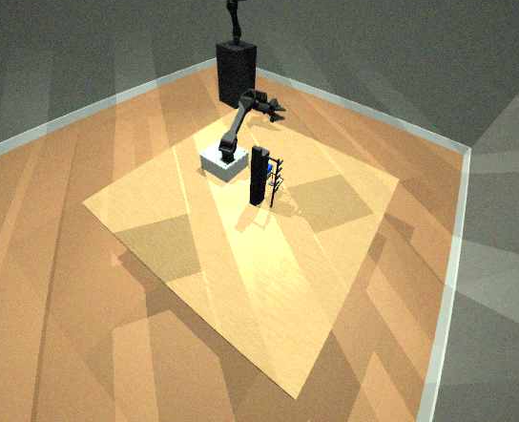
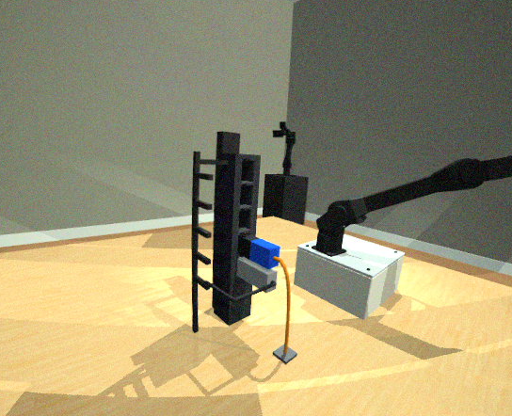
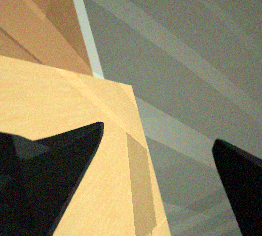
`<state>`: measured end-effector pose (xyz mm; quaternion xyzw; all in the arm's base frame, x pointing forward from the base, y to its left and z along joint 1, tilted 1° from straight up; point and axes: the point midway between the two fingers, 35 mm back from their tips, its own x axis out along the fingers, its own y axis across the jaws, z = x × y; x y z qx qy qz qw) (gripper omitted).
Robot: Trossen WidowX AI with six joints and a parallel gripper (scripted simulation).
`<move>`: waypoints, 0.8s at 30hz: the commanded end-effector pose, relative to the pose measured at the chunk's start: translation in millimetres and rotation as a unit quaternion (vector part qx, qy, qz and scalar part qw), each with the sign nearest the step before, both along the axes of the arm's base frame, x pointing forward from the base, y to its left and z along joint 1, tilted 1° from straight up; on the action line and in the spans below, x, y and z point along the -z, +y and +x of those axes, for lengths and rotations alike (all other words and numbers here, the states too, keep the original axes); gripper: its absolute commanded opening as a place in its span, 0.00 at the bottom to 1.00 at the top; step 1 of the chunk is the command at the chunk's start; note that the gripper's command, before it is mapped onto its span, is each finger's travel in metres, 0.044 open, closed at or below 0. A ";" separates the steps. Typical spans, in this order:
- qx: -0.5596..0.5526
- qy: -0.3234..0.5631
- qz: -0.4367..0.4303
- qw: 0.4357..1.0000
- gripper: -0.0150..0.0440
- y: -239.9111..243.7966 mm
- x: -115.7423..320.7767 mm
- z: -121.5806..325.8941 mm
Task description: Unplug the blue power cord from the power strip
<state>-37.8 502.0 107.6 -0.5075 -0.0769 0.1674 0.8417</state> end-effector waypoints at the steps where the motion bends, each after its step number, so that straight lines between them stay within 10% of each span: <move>1: 0.004 0.003 -0.002 1.000 0.89 -0.5 0.4 3.0; 9: 0.124 0.095 -0.126 0.980 0.53 -34.3 2.6 114.6; 24: 0.208 0.316 -0.324 0.867 0.53 -165.0 -10.5 253.6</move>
